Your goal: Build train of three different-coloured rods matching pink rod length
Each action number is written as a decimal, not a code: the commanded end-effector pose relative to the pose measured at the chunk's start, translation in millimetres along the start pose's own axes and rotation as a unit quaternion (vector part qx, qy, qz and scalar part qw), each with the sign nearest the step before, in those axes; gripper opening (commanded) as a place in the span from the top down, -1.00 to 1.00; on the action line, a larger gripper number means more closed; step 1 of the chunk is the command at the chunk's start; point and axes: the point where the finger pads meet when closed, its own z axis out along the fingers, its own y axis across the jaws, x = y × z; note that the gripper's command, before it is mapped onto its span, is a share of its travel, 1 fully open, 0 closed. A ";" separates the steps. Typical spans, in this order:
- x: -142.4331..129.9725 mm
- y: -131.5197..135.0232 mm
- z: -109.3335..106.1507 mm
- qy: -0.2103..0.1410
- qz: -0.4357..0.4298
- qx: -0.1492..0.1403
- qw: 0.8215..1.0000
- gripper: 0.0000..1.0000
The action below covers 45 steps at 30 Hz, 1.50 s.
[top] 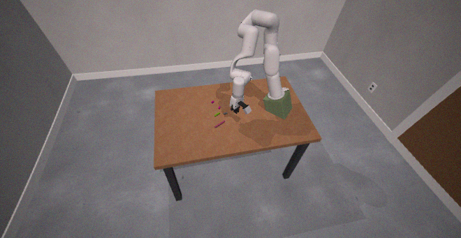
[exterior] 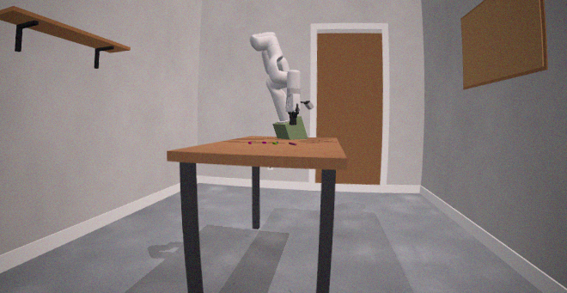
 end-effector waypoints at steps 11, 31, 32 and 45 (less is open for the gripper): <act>-98.5 -37.0 0.6 -0.001 0.184 0.001 0.983 0.92; -113.8 -45.6 0.4 0.000 0.216 -0.002 0.976 0.92; -113.9 -45.6 1.0 0.000 0.216 -0.002 0.976 0.92; -113.9 -45.6 20.9 0.000 0.216 -0.001 0.976 0.92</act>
